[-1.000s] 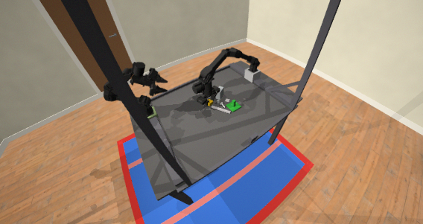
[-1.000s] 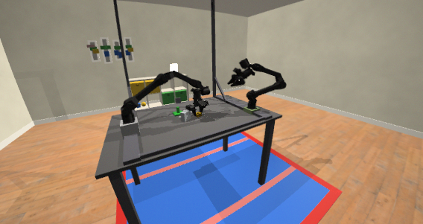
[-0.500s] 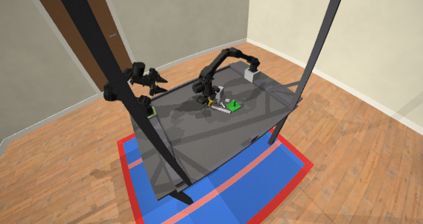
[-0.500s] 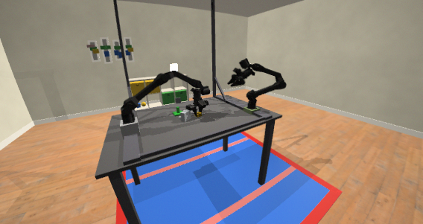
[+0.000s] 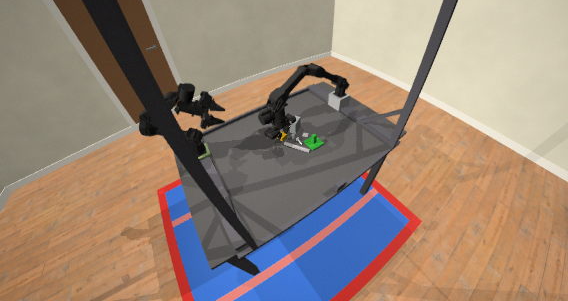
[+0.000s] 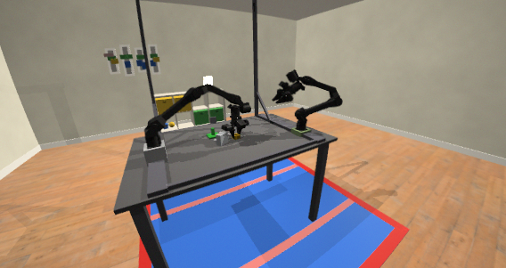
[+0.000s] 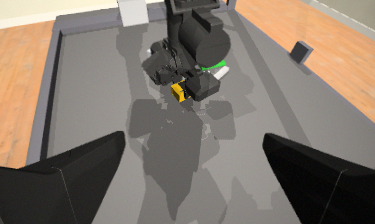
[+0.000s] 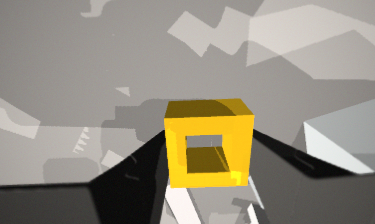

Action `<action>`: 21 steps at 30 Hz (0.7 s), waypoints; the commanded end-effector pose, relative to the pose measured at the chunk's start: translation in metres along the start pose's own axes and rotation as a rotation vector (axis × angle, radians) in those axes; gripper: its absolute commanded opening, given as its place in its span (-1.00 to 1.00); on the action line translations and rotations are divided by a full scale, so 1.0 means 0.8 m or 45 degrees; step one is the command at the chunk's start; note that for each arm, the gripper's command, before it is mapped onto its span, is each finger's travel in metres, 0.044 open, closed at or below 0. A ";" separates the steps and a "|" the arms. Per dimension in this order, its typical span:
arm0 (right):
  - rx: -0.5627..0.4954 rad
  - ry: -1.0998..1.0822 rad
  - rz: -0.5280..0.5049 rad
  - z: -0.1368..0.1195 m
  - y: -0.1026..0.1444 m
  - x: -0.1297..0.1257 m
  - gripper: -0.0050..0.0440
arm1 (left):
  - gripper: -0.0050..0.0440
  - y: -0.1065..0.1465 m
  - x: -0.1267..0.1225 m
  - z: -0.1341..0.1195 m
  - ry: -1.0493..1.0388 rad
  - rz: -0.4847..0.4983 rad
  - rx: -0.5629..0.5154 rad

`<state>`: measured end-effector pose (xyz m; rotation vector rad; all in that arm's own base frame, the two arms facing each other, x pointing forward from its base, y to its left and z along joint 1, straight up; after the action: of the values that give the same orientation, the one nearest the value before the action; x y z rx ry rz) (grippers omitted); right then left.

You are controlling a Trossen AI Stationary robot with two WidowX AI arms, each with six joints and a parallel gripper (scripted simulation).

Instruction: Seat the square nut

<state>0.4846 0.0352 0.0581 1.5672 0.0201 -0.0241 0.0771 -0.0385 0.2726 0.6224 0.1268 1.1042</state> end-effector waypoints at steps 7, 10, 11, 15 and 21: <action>0.011 0.000 0.120 0.000 0.090 0.003 -0.15 | 1.00 0.002 0.001 0.002 0.002 0.003 -0.007; 0.009 0.000 0.096 0.000 0.080 0.004 -0.15 | 1.00 0.001 0.001 0.003 0.001 0.002 -0.006; 0.009 0.000 0.096 0.000 0.082 0.004 -0.15 | 1.00 0.002 0.001 0.008 0.002 0.002 -0.016; 0.009 0.000 0.096 0.000 0.088 0.003 -0.15 | 1.00 -0.005 0.002 0.028 -0.011 -0.014 -0.023; 0.011 0.010 0.106 -0.031 0.103 -0.015 -0.15 | 1.00 -0.039 0.004 0.082 -0.036 -0.052 -0.036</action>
<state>0.4835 0.0393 0.1093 1.5688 -0.0018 -0.0123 0.1053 -0.0578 0.2934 0.6182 0.1114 1.0737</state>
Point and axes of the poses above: on each arm, the point midway between the two fingers, 35 mm back from their tips, its own y axis back along the fingers, its own x axis across the jaws, z = x × y, the point moved 10 cm from there along y, back along the fingers, and after that the axes turned 14 degrees about -y, right-handed, at the moved point
